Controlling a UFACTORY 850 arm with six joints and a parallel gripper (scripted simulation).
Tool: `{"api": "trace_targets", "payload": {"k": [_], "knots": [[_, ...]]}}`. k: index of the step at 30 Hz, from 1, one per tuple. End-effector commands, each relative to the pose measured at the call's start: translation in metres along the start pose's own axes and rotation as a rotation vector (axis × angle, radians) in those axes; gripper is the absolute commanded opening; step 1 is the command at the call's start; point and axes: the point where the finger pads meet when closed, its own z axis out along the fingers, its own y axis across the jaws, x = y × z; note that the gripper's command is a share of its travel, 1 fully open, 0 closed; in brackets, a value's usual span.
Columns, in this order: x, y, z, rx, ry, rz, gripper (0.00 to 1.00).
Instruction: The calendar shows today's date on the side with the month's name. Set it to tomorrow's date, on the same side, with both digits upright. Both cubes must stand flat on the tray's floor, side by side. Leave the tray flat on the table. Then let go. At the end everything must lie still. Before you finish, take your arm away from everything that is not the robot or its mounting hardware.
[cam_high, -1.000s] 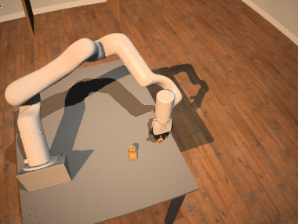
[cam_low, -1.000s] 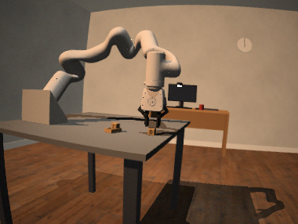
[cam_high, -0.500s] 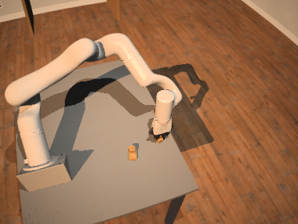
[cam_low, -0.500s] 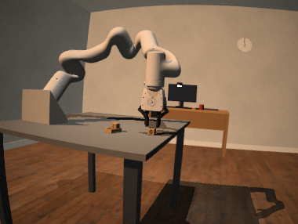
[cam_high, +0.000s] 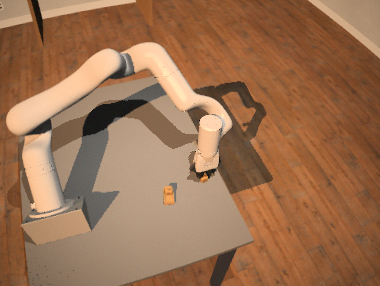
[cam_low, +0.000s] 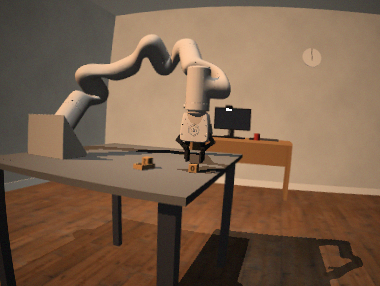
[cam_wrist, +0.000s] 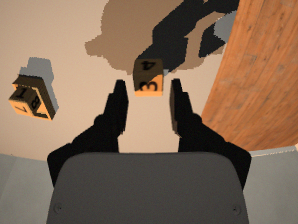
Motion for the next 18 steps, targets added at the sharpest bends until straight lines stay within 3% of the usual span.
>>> {"api": "trace_targets", "payload": {"k": [1,18], "knots": [[0.0000,0.0008,-0.0011,-0.002,0.000,-0.001,0.47],[0.0000,0.0008,0.0032,-0.002,0.000,-0.001,0.47]]}}
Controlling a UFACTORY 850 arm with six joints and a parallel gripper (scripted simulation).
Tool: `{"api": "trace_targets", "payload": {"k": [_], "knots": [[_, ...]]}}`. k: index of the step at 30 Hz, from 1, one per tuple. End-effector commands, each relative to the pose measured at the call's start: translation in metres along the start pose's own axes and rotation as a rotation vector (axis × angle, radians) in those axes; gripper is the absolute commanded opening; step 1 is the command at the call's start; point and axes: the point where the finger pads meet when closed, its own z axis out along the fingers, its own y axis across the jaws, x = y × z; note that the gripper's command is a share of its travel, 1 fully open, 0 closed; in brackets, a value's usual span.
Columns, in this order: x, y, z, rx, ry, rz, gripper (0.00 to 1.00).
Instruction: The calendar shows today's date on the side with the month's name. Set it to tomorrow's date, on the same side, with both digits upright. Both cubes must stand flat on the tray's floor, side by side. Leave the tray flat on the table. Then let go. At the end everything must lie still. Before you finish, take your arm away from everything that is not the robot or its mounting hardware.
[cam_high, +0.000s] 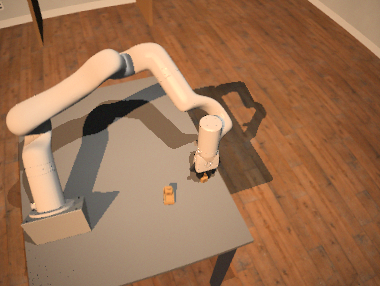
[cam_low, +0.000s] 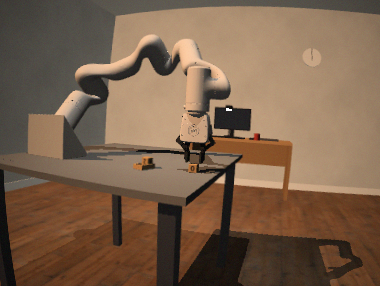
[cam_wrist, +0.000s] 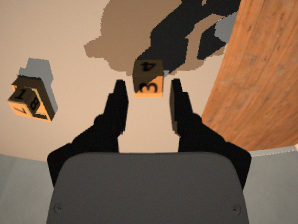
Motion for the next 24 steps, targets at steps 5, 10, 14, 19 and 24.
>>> {"api": "trace_targets", "payload": {"k": [5,10,14,19,24], "knots": [[0.000,0.001,0.005,-0.002,0.000,-0.001,0.47],[0.000,0.001,0.013,-0.002,0.000,-0.001,0.47],[0.000,0.001,0.019,-0.002,0.000,-0.001,0.47],[0.000,0.001,0.023,-0.002,0.000,-0.001,0.47],[0.000,0.001,0.023,-0.002,0.000,-0.001,0.47]]}}
